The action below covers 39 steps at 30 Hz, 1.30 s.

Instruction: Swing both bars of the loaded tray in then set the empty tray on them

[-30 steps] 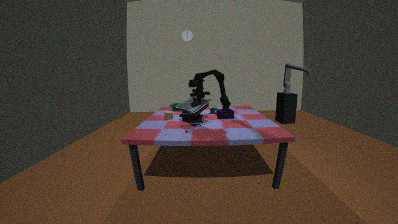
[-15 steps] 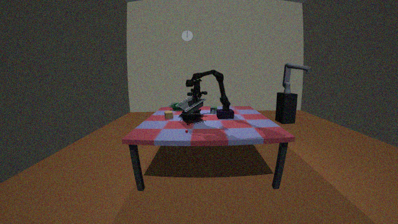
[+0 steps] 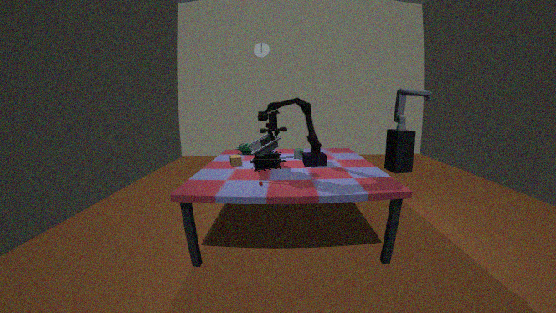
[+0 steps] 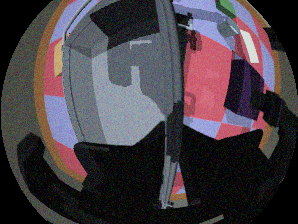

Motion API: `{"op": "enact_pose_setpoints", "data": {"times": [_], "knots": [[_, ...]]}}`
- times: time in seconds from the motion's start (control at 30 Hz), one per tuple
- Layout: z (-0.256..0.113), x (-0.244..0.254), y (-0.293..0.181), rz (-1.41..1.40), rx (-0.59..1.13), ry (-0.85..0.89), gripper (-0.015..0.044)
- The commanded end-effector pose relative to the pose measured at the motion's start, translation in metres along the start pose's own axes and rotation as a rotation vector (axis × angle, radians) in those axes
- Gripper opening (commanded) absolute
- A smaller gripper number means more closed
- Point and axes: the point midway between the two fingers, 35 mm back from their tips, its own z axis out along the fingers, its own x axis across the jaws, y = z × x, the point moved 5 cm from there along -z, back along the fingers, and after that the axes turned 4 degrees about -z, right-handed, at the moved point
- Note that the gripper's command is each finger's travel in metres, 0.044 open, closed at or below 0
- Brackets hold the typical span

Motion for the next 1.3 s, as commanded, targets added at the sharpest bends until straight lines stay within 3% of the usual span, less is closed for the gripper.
{"op": "enact_pose_setpoints", "data": {"times": [0.0, 0.5, 1.27], "knots": [[-0.004, -0.002, 0.019, 0.051, -0.008, 0.021, 0.0], [-0.004, -0.014, 0.073, 0.217, -0.014, 0.02, 0.0], [-0.004, -0.014, 0.073, 0.219, -0.014, 0.02, 0.0]]}}
